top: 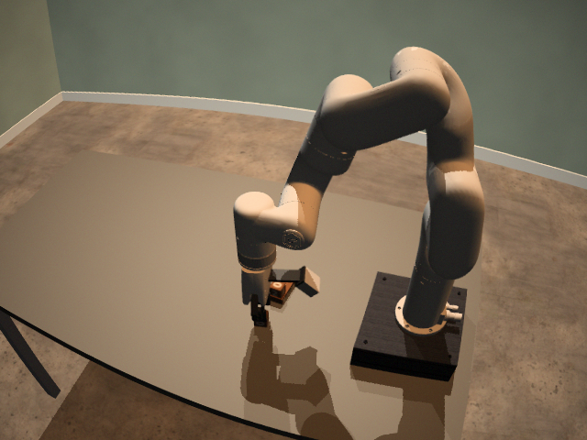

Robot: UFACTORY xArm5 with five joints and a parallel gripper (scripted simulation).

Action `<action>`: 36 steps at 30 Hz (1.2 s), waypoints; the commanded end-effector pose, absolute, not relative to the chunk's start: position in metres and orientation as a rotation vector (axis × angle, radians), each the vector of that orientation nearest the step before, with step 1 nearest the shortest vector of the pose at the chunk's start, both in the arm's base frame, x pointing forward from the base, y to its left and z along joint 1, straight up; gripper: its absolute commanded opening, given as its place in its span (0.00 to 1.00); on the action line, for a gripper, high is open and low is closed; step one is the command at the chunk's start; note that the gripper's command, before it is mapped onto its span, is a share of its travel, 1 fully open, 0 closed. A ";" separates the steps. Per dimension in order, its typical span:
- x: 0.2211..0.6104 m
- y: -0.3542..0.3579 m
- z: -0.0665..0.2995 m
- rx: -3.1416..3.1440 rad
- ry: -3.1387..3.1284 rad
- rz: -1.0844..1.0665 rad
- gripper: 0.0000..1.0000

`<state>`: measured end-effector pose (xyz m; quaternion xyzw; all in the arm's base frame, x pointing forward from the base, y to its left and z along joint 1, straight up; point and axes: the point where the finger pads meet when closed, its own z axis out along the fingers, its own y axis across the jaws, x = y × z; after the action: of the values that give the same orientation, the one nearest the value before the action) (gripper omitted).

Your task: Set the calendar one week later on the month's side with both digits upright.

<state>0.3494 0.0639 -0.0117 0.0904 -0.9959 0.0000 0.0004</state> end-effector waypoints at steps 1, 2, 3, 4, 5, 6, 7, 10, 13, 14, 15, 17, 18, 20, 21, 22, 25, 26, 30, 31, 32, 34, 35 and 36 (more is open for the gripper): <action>0.351 0.064 -0.011 0.284 -3.131 0.000 0.47; 0.351 0.064 -0.011 0.284 -3.131 0.000 0.47; 0.351 0.064 -0.011 0.284 -3.131 0.000 0.47; 0.351 0.064 -0.011 0.284 -3.131 0.000 0.47; 0.351 0.064 -0.011 0.284 -3.131 0.000 0.47; 0.351 0.064 -0.011 0.284 -3.131 0.000 0.47; 0.351 0.064 -0.011 0.284 -3.131 0.000 0.47; 0.351 0.064 -0.011 0.284 -3.131 0.000 0.47; 0.351 0.064 -0.011 0.284 -3.131 0.000 0.47; 0.351 0.064 -0.011 0.284 -3.131 0.000 0.47; 0.351 0.064 -0.010 0.284 -3.131 0.000 0.47; 0.351 0.064 -0.008 0.284 -3.131 0.000 0.47; 0.351 0.064 -0.008 0.284 -3.131 0.000 0.47; 0.351 0.064 -0.006 0.284 -3.131 0.000 0.47; 0.351 0.064 -0.004 0.284 -3.131 0.000 0.47; 0.351 0.064 -0.001 0.284 -3.131 0.000 0.47; 0.351 0.064 0.009 0.284 -3.131 0.000 0.47; 0.351 0.064 0.013 0.284 -3.131 0.000 0.47; 0.350 0.064 0.028 0.284 -3.131 0.000 0.47; 0.350 0.064 0.030 0.284 -3.131 0.000 0.47; 0.350 0.064 0.033 0.284 -3.131 0.000 0.47; 0.350 0.064 0.036 0.284 -3.131 0.000 0.47; 0.350 0.064 0.036 0.284 -3.131 0.000 0.47; 0.350 0.064 0.036 0.284 -3.131 0.000 0.47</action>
<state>0.3501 0.0641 0.0340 0.0904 -0.9959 -0.0001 -0.0008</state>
